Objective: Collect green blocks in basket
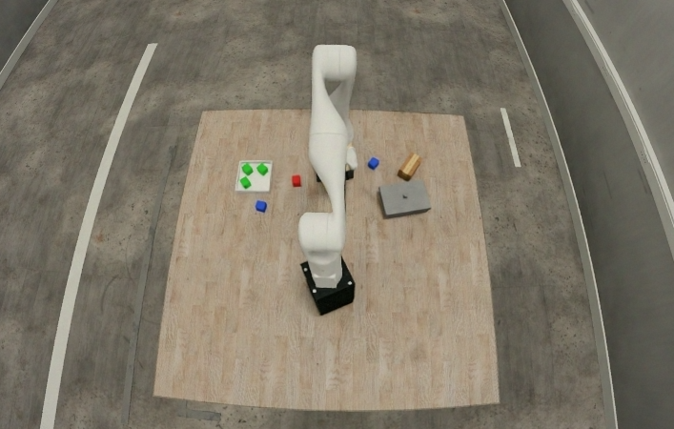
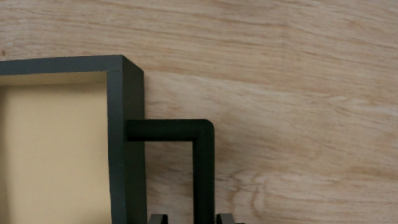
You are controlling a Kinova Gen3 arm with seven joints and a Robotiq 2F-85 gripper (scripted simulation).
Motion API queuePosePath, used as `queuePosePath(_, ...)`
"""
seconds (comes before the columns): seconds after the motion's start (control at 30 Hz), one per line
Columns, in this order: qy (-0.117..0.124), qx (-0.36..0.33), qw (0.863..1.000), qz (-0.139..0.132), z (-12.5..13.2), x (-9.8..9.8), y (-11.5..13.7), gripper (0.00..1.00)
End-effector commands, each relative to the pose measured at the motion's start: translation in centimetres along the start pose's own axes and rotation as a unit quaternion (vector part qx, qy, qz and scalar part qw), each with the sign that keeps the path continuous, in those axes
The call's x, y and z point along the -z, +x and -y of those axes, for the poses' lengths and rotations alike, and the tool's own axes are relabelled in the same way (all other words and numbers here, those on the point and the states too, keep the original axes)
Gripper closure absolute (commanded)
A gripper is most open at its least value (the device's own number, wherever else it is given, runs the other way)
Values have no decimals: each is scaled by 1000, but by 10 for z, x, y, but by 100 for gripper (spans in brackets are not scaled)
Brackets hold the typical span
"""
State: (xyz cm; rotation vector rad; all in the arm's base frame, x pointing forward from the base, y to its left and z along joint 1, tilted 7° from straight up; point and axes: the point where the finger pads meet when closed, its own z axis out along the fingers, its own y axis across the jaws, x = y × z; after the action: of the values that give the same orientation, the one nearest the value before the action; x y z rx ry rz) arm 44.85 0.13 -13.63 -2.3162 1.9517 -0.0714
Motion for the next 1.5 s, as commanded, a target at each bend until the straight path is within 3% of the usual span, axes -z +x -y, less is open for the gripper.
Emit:
queuePosePath(0.0, 1, 0, 1000, 0, 1, 1, 0, 70)
queuePosePath(0.8, 1, 0, 1000, 0, 16, 1, 0, 70)
queuePosePath(1.47, 1, 0, 1000, 0, 58, 1, 0, 70)
